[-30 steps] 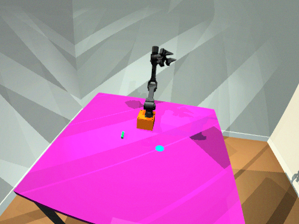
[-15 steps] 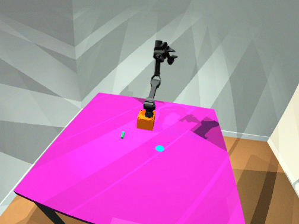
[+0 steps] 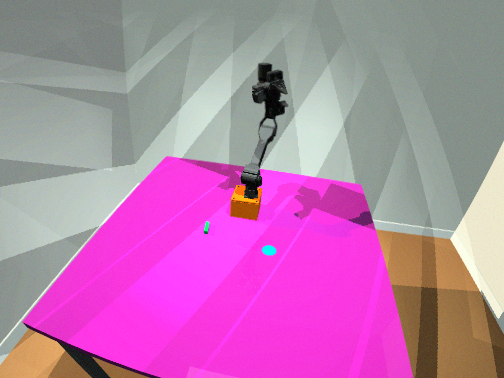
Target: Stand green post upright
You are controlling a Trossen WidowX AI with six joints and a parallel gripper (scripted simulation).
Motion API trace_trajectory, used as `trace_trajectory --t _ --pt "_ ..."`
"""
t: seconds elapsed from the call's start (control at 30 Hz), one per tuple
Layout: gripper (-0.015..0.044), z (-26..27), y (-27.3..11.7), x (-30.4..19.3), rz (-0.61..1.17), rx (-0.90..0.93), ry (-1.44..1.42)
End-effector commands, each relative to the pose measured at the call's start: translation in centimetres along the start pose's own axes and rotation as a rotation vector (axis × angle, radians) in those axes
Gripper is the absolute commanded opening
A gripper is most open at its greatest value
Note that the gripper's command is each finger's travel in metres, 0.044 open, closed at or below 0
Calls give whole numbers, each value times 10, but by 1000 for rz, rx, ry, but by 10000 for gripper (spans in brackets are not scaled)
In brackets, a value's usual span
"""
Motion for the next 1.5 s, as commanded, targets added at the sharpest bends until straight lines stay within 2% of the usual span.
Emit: trace_trajectory --t 0.0,0.4,0.77,1.1,1.47 --pt "233 -5 26 32 -71 -73 -79" --pt "233 -43 87 134 -217 -379 -393" --pt "233 -106 113 220 -184 -725 -655" --pt "233 -181 113 280 9 -1032 -853" --pt "233 -271 91 319 399 -1276 -1009"
Point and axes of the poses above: the point midway between the two fingers, 35 mm back from their tips, its own y axis out along the fingers, its own z axis across the jaws, x = y × z, the point moved 4 cm from there along -y, back along the fingers, and after that the axes turned 9 degrees about -y, right-handed, at the moved point
